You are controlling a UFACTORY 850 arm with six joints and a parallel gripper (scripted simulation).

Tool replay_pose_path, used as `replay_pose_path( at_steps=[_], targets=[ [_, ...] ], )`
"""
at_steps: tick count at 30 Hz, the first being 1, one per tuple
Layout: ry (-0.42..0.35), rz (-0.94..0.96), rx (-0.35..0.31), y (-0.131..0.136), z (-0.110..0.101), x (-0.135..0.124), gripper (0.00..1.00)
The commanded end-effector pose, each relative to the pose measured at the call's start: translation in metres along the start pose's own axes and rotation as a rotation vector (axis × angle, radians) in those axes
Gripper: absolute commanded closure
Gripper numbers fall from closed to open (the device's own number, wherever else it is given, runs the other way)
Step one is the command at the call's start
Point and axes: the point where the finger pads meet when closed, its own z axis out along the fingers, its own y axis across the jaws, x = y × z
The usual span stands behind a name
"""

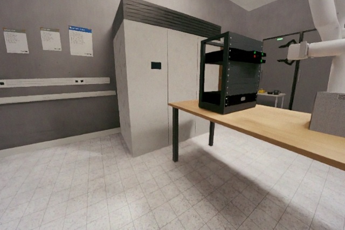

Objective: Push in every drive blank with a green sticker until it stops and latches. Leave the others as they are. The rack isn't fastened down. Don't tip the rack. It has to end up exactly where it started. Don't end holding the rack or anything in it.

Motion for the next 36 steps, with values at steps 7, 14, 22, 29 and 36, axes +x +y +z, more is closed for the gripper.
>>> replay_pose_path(
  at_steps=[7, 14, 22, 29, 36],
  targets=[
    [0.000, 0.001, -0.001, 0.001, 0.002, 0.000, 0.00],
    [0.000, 0.001, -0.001, 0.004, 0.012, -0.004, 0.00],
    [0.000, 0.001, -0.001, 0.015, 0.047, -0.017, 0.00],
    [0.000, 0.001, -0.001, 0.023, 0.073, -0.027, 0.00],
    [0.000, 0.001, -0.001, 0.032, 0.102, -0.037, 0.00]
  ],
)
